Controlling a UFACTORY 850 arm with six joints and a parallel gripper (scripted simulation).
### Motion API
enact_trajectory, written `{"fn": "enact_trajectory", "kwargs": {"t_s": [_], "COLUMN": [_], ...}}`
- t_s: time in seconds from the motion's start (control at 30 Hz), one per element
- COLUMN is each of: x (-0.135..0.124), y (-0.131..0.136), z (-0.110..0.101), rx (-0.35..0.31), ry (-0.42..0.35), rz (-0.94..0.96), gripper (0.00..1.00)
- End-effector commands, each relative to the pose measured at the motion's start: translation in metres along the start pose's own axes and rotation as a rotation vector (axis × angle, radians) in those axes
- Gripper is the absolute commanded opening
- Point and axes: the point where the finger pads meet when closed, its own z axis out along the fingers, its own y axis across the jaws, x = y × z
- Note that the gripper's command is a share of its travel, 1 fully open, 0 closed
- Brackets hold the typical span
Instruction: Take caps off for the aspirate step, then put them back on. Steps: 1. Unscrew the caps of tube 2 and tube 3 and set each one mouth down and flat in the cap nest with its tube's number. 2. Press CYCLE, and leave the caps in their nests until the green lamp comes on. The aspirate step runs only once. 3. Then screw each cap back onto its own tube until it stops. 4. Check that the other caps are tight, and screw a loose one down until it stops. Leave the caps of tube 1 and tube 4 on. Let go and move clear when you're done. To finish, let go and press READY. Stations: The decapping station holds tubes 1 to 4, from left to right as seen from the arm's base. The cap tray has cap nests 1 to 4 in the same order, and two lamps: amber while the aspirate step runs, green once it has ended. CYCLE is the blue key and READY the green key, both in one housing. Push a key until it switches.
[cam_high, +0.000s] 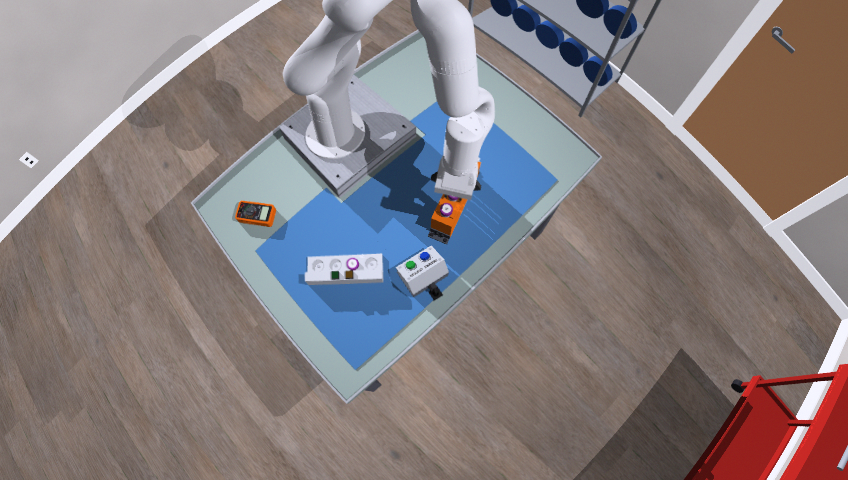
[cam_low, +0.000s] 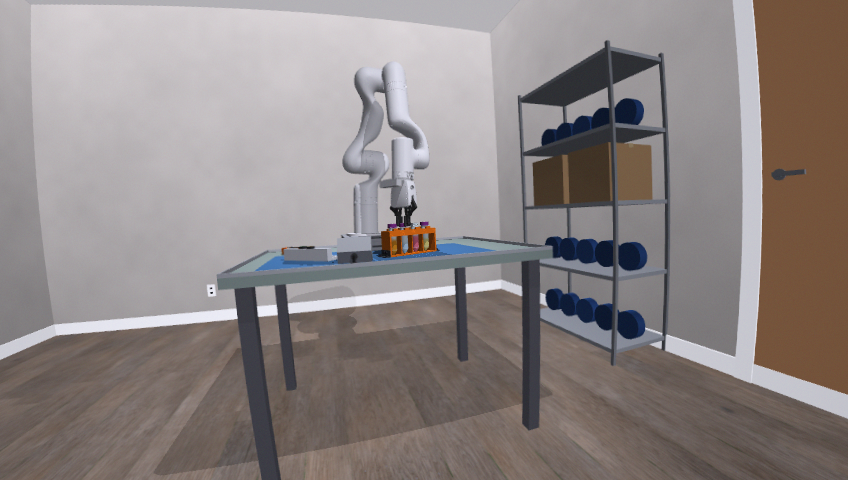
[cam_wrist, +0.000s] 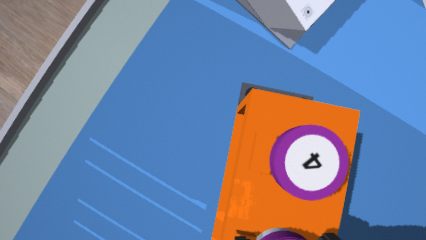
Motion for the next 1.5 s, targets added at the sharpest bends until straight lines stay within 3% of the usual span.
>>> {"fn": "enact_trajectory", "kwargs": {"t_s": [0.0, 0.3, 0.5, 0.53, 0.93, 1.07, 1.17, 1.47], "x": [0.0005, 0.0005, 0.0005, 0.0005, 0.0005, 0.0005, 0.0005, 0.0005], "y": [-0.0006, -0.0006, -0.0006, -0.0006, -0.0006, -0.0006, -0.0006, -0.0006], "z": [-0.0005, -0.0008, -0.0008, -0.0008, -0.0008, -0.0006, -0.0006, -0.0006], "rx": [0.017, 0.026, 0.027, 0.027, 0.027, 0.020, 0.019, 0.006], "ry": [-0.046, -0.042, -0.042, -0.042, -0.042, -0.045, -0.045, -0.049], "rz": [-0.156, -0.556, -0.576, -0.576, -0.576, -0.253, -0.243, 0.340], "gripper": [0.00, 0.00, 0.00, 0.46, 0.46, 0.46, 0.46, 0.46]}}
